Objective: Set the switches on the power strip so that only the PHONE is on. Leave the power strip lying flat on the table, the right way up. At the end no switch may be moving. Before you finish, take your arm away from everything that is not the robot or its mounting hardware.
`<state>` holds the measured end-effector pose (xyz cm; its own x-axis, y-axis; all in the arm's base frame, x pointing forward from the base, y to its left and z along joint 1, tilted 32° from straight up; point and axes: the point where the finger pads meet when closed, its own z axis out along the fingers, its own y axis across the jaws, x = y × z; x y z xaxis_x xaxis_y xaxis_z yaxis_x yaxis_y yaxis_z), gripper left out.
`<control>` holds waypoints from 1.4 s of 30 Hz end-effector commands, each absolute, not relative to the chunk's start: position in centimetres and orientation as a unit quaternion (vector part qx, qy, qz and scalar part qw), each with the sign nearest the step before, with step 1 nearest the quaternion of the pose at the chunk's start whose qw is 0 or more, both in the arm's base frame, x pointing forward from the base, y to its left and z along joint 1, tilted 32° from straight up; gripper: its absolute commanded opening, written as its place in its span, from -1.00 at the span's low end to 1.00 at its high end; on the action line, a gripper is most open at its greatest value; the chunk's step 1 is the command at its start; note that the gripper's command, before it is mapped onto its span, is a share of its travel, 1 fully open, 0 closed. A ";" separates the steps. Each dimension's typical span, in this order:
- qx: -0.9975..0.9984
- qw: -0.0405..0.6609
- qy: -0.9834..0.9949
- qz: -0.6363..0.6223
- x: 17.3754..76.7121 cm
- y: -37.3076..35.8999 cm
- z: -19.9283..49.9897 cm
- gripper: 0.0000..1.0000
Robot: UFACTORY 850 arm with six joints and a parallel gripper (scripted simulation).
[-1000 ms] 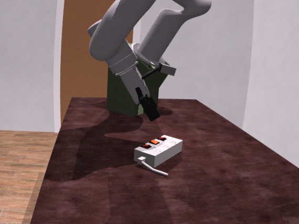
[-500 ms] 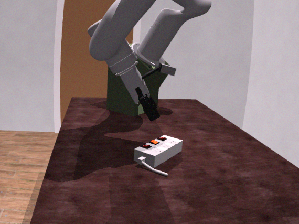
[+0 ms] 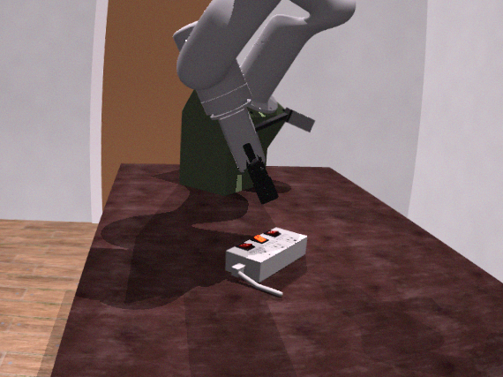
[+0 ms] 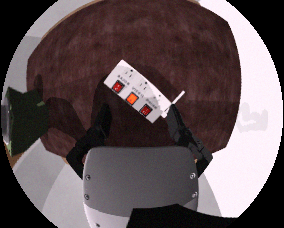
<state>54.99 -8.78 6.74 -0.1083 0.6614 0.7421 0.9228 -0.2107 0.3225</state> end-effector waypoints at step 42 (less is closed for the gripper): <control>-0.680 -0.020 -0.679 -0.278 55.8 -7.4 10.8 1.00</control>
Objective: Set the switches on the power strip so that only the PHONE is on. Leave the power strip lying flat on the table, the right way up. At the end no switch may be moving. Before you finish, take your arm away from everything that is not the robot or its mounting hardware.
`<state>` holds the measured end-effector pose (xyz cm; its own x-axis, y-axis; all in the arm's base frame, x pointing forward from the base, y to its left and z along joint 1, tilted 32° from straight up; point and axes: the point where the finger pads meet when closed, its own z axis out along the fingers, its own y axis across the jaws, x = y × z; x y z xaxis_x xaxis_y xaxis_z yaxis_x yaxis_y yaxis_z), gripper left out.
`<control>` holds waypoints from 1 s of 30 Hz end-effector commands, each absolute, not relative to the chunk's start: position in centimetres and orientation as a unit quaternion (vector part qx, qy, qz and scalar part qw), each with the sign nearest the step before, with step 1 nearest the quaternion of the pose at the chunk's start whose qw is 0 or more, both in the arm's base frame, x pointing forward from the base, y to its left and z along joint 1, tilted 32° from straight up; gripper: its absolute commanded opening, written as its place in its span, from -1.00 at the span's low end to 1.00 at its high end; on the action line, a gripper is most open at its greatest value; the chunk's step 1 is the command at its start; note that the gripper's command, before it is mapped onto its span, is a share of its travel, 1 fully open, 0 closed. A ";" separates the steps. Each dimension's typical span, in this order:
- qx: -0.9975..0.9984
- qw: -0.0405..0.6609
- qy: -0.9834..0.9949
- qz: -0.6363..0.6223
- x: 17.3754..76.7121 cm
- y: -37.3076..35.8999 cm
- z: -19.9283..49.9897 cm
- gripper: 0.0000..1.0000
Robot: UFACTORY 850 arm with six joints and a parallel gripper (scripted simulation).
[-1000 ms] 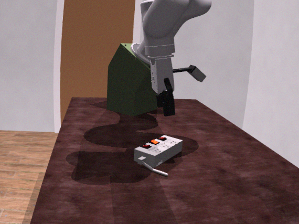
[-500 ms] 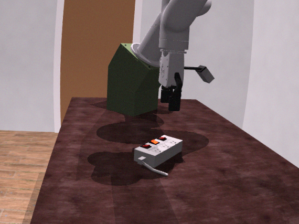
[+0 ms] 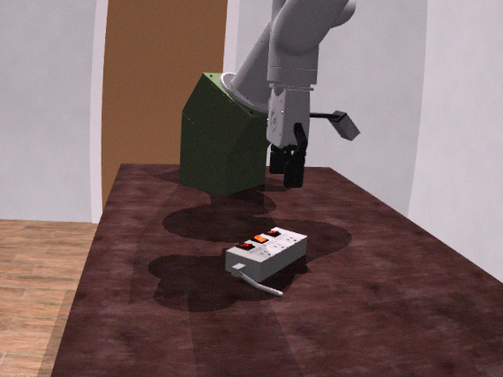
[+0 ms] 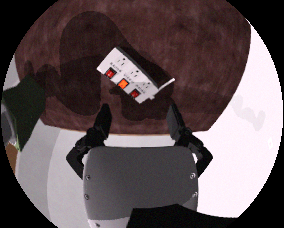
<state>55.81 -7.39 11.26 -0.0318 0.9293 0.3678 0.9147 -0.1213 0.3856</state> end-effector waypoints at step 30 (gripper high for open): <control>0.404 0.115 0.872 0.252 54.1 -7.6 2.9 -1.00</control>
